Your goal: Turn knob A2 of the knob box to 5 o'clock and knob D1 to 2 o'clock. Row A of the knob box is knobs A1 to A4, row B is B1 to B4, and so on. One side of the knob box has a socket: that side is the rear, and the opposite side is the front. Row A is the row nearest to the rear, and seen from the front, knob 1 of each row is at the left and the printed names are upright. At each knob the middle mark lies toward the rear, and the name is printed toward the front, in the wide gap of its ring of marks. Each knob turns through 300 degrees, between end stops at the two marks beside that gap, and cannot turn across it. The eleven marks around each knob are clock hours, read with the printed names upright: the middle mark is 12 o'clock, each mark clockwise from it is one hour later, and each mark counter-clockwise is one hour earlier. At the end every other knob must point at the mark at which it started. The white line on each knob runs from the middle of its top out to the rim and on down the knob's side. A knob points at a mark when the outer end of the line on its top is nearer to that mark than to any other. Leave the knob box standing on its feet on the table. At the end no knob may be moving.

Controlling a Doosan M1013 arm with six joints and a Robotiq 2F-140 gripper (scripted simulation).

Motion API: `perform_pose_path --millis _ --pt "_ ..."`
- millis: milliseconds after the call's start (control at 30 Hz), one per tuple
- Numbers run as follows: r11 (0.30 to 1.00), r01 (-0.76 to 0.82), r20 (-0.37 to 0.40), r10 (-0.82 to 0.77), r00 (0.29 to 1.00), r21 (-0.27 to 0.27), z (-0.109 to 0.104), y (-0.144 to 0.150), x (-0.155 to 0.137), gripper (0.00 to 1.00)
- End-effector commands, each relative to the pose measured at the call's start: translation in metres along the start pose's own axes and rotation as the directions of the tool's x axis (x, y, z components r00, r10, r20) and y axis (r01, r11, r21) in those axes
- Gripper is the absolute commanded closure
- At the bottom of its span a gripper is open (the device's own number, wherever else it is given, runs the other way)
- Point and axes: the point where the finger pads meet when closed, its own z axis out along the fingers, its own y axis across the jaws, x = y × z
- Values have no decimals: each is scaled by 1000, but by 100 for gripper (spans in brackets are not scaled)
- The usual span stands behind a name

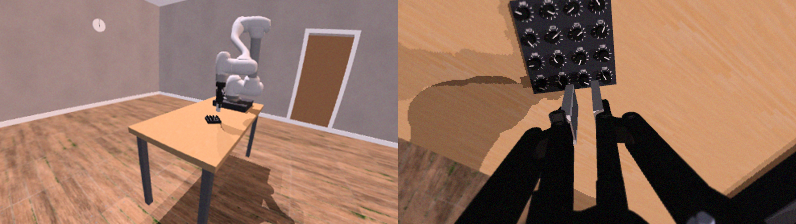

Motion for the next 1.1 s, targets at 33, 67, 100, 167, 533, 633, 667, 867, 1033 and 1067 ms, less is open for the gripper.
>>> perform_pose_path --millis 33,67,100,167,533,633,667,867,1033,1067 --pt "1000 0 0 0 1000 0 6 0 0 88" --pt "1000 0 0 0 1000 0 7 0 0 88" --pt "1000 0 0 0 1000 0 9 0 0 88" --pt "1000 0 0 0 1000 0 11 0 0 88" --pt "1000 0 0 0 1000 0 23 0 0 88" --pt "1000 0 0 0 1000 0 26 0 0 88" --pt "1000 0 0 0 1000 0 27 0 0 88" --pt "1000 0 0 0 1000 0 31 0 0 88" --pt "1000 0 0 0 1000 0 32 0 0 88" --pt "1000 0 0 0 1000 0 32 0 0 88"
